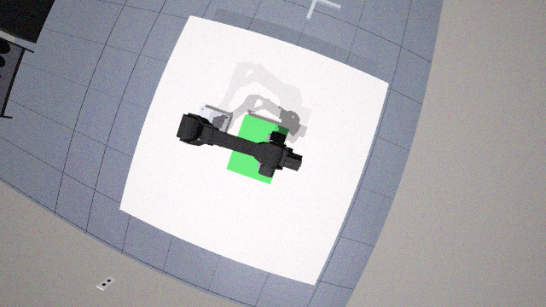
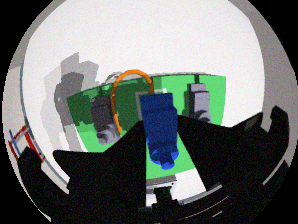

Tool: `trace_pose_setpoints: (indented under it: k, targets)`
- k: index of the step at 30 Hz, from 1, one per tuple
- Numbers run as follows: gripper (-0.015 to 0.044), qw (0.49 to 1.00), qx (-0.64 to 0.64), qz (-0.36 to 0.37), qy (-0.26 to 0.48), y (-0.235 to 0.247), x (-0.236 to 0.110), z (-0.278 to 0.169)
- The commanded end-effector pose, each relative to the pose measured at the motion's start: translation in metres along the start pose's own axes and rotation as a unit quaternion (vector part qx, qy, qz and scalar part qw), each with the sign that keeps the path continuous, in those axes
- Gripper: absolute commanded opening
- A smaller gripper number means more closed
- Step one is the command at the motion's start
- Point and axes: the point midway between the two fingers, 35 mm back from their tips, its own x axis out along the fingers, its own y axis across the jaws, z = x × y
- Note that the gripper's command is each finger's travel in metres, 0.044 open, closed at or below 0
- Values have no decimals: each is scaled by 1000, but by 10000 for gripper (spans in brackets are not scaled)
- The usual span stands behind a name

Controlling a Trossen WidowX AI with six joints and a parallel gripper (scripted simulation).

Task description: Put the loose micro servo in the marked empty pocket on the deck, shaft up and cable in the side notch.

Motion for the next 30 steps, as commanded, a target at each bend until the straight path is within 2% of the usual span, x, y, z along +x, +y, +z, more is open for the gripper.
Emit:
trace_pose_setpoints:
  k: [1, 30]
  targets:
    - [0, 1000, 0, 1, -1, 0, 0, 0]
    - [0, 1000, 0, 1, -1, 0, 27, 0]
